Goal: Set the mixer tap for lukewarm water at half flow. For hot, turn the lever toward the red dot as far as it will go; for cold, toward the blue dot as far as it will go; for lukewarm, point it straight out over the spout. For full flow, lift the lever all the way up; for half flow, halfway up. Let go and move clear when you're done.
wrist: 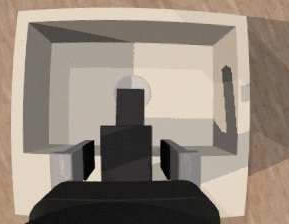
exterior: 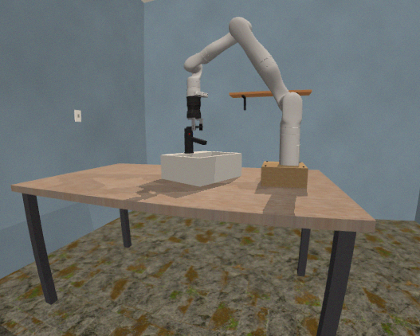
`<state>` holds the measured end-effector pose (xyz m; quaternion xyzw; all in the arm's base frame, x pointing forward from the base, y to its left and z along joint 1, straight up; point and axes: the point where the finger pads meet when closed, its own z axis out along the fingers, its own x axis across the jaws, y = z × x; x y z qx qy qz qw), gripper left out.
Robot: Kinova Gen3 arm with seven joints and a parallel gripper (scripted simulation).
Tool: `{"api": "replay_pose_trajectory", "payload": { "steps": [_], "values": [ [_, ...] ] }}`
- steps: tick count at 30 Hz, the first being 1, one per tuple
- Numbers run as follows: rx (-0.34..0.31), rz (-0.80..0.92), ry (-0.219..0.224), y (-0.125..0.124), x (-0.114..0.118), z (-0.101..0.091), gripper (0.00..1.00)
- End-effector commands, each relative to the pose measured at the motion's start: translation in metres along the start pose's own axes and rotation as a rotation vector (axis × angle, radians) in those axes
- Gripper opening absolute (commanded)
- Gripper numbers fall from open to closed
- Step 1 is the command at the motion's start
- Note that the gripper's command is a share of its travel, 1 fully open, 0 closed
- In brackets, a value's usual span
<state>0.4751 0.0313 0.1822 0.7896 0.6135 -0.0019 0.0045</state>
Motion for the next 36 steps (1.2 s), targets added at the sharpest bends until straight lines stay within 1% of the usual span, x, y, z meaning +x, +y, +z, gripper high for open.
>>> {"api": "replay_pose_trajectory", "payload": {
  "steps": [1,25,31,36],
  "values": [
    [-0.002,0.004,0.006,0.001,0.003,-0.001,1.0],
    [0.0,0.003,0.006,0.0,0.003,-0.002,1.0],
    [0.005,0.003,0.005,-0.002,0.003,-0.007,1.0],
    [0.005,0.003,0.005,-0.002,0.003,-0.017,1.0]
  ]
}}
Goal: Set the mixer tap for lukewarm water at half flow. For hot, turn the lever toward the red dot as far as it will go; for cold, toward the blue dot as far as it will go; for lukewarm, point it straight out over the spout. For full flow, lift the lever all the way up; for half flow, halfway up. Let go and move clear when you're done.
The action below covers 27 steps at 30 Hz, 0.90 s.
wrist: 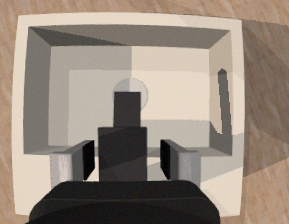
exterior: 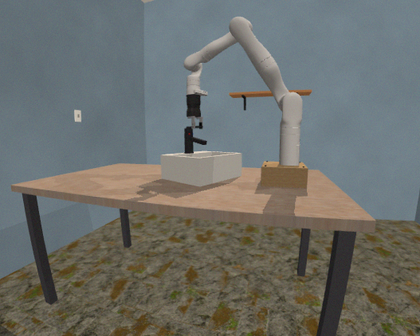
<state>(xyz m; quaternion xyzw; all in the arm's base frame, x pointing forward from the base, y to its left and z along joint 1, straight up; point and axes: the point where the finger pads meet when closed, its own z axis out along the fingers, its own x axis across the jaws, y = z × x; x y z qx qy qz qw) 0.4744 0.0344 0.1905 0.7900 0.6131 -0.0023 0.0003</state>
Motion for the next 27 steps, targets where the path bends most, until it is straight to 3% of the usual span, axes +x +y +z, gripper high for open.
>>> {"api": "replay_pose_trajectory", "payload": {
  "steps": [1,19,27],
  "values": [
    [-0.002,0.002,0.0,0.0,0.0,-0.011,1.0],
    [-0.002,0.003,0.0,-0.001,0.0,-0.053,1.0],
    [-0.002,0.003,0.0,-0.001,0.0,-0.061,1.0]
  ]
}}
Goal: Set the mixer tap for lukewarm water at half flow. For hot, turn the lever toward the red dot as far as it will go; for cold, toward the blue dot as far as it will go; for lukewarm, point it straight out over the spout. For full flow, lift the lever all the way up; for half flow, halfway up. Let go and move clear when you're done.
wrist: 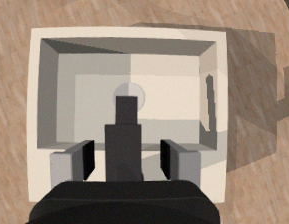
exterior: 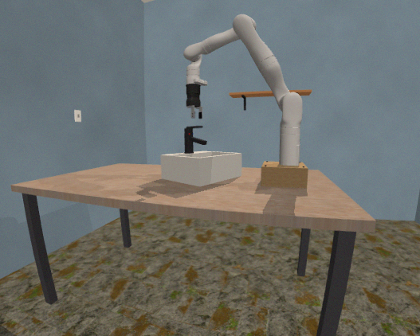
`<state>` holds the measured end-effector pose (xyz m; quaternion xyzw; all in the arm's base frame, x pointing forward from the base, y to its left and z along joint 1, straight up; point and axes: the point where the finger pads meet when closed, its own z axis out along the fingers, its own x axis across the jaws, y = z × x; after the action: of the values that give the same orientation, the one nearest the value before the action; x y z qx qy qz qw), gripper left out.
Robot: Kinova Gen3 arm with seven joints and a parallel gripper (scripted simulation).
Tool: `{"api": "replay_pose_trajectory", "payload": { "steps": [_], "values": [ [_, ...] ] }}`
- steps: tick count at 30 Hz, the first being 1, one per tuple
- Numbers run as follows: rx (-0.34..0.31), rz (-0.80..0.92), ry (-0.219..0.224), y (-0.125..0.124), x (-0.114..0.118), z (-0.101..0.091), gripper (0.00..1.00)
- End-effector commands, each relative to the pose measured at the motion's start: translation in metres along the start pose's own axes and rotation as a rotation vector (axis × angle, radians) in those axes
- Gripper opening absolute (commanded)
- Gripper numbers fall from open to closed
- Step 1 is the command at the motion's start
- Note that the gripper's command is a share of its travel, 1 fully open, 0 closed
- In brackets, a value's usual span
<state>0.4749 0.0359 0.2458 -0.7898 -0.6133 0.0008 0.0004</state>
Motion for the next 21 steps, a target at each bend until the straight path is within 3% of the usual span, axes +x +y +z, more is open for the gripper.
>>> {"api": "replay_pose_trajectory", "payload": {
  "steps": [1,7,8,21],
  "values": [
    [-0.001,0.004,-0.004,-0.0005,-0.0014,-0.0066,1.0],
    [-0.003,0.004,-0.003,-0.0001,-0.0015,-0.0075,1.0],
    [-0.003,0.004,-0.004,-0.0002,-0.0015,-0.0074,0.0],
    [-0.003,0.004,-0.004,-0.0002,-0.0015,-0.0074,0.0]
  ]
}}
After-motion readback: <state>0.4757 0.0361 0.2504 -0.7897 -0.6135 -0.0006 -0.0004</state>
